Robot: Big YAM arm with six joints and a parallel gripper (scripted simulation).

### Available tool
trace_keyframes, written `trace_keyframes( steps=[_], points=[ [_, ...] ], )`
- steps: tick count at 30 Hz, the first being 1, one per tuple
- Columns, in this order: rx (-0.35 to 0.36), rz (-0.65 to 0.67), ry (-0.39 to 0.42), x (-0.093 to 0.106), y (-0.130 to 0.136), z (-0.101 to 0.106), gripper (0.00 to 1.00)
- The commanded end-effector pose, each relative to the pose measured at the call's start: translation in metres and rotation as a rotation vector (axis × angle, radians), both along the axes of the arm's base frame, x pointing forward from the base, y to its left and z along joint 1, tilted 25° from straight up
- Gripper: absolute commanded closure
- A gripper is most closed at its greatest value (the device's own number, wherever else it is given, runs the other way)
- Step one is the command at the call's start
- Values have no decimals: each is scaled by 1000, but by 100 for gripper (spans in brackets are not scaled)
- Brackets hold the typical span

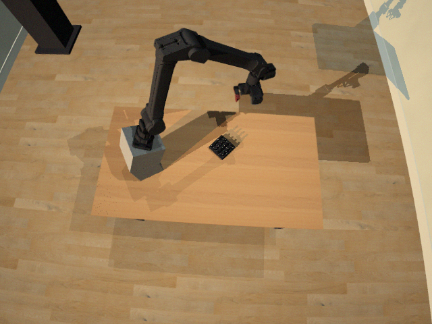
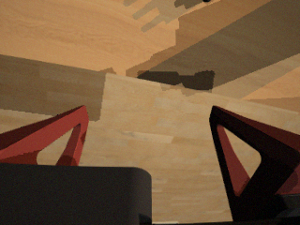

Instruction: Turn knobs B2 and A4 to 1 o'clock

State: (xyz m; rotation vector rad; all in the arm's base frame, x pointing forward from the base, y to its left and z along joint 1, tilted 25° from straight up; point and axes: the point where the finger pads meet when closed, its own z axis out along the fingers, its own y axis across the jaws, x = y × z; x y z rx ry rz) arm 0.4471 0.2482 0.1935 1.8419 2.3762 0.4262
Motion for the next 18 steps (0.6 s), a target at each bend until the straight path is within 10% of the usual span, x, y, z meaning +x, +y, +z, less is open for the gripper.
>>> trace_keyframes(
  steps=[1,17,18],
  points=[
    [5,0,-10,1,0,5,0],
    [5,0,-10,1,0,5,0],
    [46,-2,-88,12,6,47,0]
  ],
)
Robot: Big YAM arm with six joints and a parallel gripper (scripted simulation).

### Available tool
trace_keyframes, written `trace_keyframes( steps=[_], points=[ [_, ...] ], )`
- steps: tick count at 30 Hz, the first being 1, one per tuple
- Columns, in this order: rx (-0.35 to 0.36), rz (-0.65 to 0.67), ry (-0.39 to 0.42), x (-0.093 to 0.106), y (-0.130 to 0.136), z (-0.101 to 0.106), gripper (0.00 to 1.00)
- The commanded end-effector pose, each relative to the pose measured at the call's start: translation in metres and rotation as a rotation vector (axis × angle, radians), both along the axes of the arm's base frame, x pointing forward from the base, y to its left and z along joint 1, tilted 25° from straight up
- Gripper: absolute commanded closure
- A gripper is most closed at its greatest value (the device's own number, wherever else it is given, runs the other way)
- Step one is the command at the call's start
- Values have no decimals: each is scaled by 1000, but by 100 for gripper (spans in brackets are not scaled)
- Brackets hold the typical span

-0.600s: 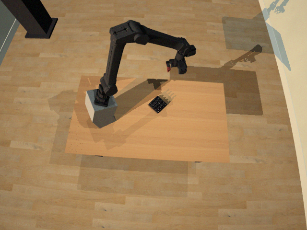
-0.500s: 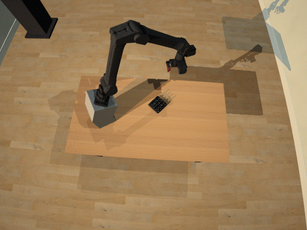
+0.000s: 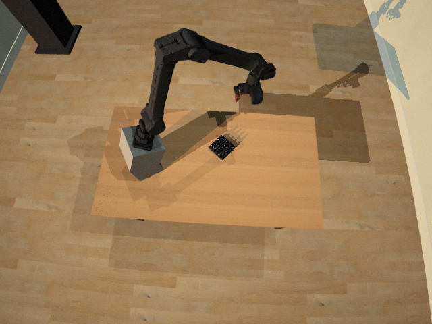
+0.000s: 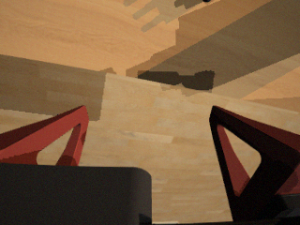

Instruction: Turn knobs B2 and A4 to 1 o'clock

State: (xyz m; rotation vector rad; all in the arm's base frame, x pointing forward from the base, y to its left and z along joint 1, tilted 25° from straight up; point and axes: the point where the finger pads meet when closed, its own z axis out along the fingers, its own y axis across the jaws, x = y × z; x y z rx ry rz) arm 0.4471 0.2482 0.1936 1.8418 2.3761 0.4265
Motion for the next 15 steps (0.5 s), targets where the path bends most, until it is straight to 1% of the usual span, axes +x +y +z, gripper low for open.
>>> trace_keyframes(
  steps=[1,2,3,4,5,9,13,15],
  points=[
    [45,3,-90,13,6,47,0],
    [45,10,-95,14,5,47,0],
    [36,13,-84,14,3,37,0],
    [16,17,-51,11,-1,18,0],
    [1,27,-30,8,-5,4,0],
    [-22,117,-41,11,-9,-13,0],
    [-58,261,-73,15,-16,-32,0],
    [-63,280,-78,15,-18,-34,0]
  ],
)
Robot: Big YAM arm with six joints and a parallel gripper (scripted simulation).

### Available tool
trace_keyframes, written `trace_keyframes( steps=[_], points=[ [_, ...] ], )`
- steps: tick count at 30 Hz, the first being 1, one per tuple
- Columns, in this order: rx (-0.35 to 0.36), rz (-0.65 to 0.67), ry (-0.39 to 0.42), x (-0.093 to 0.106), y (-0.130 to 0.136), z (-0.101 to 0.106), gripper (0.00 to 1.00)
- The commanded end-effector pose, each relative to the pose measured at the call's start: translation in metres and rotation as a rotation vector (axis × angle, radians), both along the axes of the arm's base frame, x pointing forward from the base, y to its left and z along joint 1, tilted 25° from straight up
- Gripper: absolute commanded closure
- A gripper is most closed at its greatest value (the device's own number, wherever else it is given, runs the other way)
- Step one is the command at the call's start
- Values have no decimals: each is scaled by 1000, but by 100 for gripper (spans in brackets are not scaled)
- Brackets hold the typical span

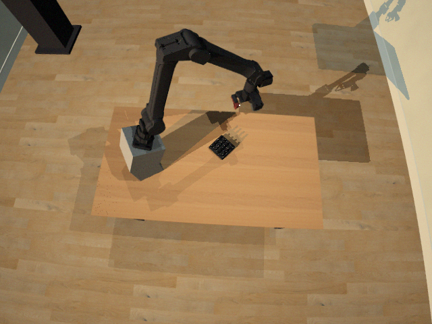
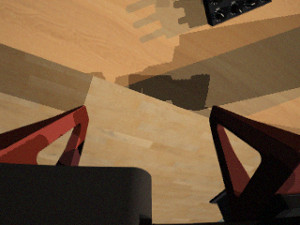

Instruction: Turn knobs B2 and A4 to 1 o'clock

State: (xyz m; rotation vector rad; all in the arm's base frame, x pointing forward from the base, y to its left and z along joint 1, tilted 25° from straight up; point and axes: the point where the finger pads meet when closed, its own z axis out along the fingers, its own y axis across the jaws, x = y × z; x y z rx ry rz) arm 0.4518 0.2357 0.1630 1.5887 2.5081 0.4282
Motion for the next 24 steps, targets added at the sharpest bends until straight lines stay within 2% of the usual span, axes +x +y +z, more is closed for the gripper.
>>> trace_keyframes(
  steps=[1,16,18,19,24],
  points=[
    [-21,100,-30,10,-5,-4,0],
    [-131,499,-125,14,-29,-56,0],
    [-131,499,-125,14,-29,-56,0],
    [-149,559,-139,14,-33,-63,0],
    [-186,682,-169,13,-41,-78,0]
  ],
)
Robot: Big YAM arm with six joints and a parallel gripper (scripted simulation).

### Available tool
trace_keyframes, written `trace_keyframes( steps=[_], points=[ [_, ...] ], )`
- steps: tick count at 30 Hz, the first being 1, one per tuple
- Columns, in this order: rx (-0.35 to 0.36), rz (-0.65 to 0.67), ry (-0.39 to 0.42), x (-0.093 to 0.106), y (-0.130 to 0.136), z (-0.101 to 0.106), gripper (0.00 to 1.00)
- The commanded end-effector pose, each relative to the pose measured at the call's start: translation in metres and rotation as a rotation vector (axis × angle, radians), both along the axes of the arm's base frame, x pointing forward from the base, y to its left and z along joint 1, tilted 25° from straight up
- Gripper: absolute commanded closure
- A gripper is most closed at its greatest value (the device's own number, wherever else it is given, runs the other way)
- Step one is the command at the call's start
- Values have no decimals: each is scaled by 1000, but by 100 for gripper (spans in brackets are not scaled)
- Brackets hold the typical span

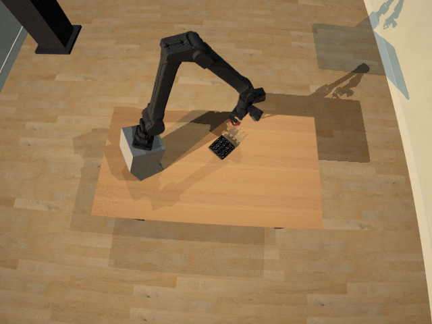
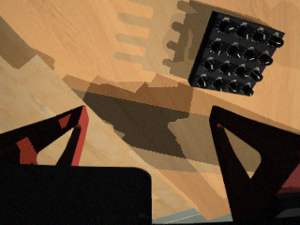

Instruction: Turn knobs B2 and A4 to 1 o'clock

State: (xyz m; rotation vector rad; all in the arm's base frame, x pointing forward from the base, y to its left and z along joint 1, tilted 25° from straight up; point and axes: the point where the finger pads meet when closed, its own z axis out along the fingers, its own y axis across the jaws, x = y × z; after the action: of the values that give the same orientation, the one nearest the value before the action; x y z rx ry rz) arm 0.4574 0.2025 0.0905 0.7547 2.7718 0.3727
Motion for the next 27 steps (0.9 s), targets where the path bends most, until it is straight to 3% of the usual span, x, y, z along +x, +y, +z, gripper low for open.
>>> trace_keyframes(
  steps=[1,27],
  points=[
    [-39,146,-44,7,-10,-9,0],
    [-234,735,-198,-9,-50,-76,0]
  ],
)
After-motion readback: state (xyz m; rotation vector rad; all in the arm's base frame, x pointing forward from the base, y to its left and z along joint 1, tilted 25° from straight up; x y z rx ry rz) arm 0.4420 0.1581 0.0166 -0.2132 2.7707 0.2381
